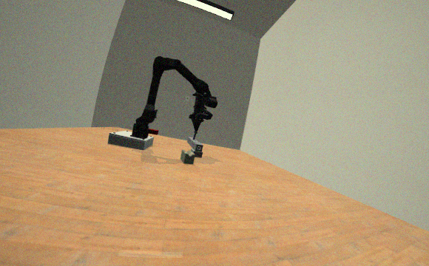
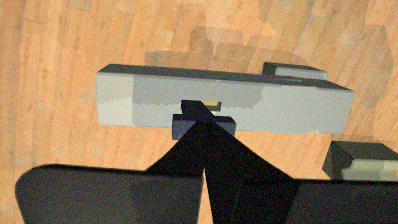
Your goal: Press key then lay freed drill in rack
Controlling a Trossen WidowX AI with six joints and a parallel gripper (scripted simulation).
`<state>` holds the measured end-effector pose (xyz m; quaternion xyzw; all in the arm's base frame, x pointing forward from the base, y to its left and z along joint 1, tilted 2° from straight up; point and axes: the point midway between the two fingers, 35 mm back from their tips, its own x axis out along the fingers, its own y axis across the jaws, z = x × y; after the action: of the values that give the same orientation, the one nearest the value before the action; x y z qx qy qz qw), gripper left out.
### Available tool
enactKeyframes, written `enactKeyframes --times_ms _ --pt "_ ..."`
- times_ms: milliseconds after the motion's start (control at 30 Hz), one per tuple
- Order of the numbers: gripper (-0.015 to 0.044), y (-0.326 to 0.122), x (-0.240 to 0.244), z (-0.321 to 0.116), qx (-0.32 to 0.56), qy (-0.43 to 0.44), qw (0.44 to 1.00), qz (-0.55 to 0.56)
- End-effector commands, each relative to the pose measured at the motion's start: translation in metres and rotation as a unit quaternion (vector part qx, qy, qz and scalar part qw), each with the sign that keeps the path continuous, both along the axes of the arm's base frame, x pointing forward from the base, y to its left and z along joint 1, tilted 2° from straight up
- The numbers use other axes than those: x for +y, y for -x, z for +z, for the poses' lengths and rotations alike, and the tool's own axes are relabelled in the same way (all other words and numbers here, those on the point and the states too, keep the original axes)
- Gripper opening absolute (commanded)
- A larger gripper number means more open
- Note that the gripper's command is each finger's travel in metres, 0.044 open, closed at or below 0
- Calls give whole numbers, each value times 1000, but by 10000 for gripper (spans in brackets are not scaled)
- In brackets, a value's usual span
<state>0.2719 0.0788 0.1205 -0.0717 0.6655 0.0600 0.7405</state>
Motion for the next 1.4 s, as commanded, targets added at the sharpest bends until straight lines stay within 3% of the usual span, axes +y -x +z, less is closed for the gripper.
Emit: enactKeyframes --times_ms 0,33,400,600,900,1067,1367 --pt "0 5 1 -22 28 3 1000 1" --pt "0 5 1 -22 28 3 1000 1" --pt "289 2 2 56 28 3 1000 1" --pt "440 0 -2 47 24 5 1000 17" --pt "440 -25 -64 4 30 25 958 283" --pt "440 -30 -101 -19 31 38 896 442" --pt "440 -32 -137 -42 31 53 789 611"
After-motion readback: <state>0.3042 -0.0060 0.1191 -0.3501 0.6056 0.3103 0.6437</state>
